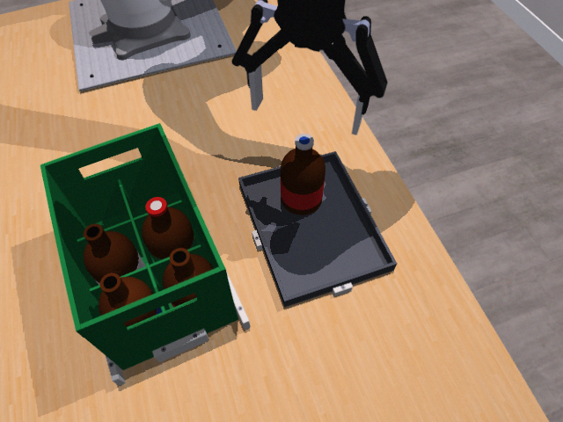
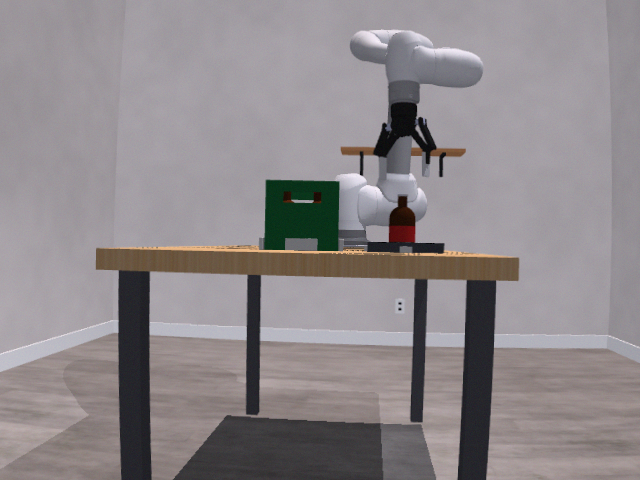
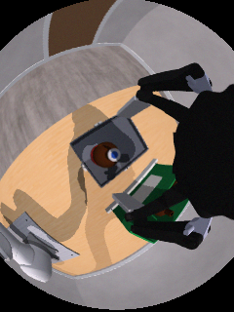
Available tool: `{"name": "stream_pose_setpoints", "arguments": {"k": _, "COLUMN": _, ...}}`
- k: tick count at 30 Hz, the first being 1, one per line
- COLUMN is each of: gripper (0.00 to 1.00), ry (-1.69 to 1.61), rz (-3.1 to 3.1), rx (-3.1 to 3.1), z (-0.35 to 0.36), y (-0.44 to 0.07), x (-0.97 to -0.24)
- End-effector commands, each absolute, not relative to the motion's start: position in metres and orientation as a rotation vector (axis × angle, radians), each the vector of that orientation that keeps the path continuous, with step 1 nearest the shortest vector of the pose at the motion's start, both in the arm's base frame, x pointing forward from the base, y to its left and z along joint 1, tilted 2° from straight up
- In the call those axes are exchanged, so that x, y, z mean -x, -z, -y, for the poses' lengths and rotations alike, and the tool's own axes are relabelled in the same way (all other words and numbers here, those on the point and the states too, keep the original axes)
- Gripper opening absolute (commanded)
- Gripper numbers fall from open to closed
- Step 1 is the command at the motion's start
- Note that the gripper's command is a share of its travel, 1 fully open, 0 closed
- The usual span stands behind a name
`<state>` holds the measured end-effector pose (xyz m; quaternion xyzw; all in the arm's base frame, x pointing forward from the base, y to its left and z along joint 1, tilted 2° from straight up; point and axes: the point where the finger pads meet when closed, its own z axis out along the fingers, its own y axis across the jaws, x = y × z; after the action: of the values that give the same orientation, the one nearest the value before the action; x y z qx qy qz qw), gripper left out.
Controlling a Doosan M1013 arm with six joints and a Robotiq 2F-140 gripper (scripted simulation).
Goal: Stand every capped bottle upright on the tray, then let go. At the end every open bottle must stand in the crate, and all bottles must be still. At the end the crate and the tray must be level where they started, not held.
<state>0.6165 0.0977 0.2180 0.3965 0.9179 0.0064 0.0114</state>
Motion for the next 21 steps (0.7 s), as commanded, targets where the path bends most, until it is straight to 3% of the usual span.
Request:
{"name": "stream_pose_setpoints", "arguments": {"k": 1, "gripper": 1.00, "ry": -0.016, "rz": -2.858, "rx": -1.238, "z": -0.097, "y": -0.224, "x": -0.617}}
{"name": "stream_pose_setpoints", "arguments": {"k": 6, "gripper": 1.00, "ry": -0.015, "rz": -2.856, "rx": -1.239, "z": -0.097, "y": -0.225, "x": -0.617}}
{"name": "stream_pose_setpoints", "arguments": {"k": 7, "gripper": 0.38, "ry": -0.020, "rz": -2.862, "rx": -1.237, "z": -0.095, "y": -0.221, "x": -0.618}}
{"name": "stream_pose_setpoints", "arguments": {"k": 21, "gripper": 0.38, "ry": -0.015, "rz": -2.856, "rx": -1.239, "z": -0.052, "y": -0.226, "x": -0.636}}
